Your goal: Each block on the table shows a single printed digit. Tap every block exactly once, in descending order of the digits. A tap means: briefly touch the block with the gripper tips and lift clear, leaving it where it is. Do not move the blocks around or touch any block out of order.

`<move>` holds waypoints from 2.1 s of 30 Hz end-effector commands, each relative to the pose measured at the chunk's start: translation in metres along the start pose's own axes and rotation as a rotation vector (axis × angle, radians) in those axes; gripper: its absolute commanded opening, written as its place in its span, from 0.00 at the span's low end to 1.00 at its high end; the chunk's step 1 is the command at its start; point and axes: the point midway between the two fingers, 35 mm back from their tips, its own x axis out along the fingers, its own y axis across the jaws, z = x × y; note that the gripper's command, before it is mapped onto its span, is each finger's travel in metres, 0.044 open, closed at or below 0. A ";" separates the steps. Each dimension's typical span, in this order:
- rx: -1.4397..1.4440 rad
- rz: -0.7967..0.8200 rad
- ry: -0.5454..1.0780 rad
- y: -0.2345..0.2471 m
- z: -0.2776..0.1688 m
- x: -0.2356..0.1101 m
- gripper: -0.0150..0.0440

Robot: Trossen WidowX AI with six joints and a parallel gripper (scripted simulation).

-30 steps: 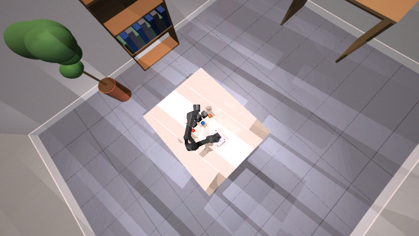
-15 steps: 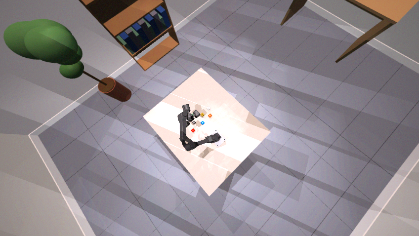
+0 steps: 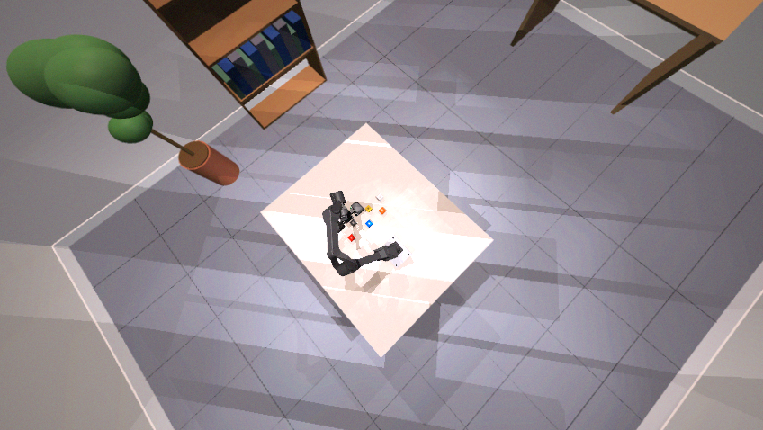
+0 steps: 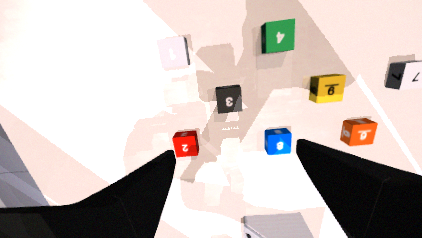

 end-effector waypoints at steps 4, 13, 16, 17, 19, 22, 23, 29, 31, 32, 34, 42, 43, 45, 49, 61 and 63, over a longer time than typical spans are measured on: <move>0.001 0.010 0.004 0.063 -0.041 0.000 0.93; 0.001 0.011 0.005 0.069 -0.046 0.000 0.93; 0.001 0.011 0.005 0.069 -0.046 0.000 0.93; 0.001 0.011 0.005 0.069 -0.046 0.000 0.93; 0.001 0.011 0.005 0.069 -0.046 0.000 0.93; 0.001 0.011 0.005 0.069 -0.046 0.000 0.93; 0.001 0.011 0.005 0.069 -0.046 0.000 0.93; 0.001 0.011 0.005 0.069 -0.046 0.000 0.93; 0.001 0.011 0.004 0.069 -0.038 -0.001 0.93; 0.000 0.011 0.004 0.070 -0.028 -0.003 0.93; -0.001 0.011 0.002 0.071 -0.004 -0.005 0.93; -0.005 0.011 -0.002 0.068 0.071 -0.001 0.93; -0.005 0.011 -0.002 0.068 0.071 -0.001 0.93; -0.005 0.011 -0.002 0.068 0.071 -0.001 0.93; -0.005 0.011 -0.002 0.068 0.071 -0.001 0.93; -0.005 0.011 -0.002 0.068 0.071 -0.001 0.93; -0.005 0.011 -0.002 0.068 0.071 -0.001 0.93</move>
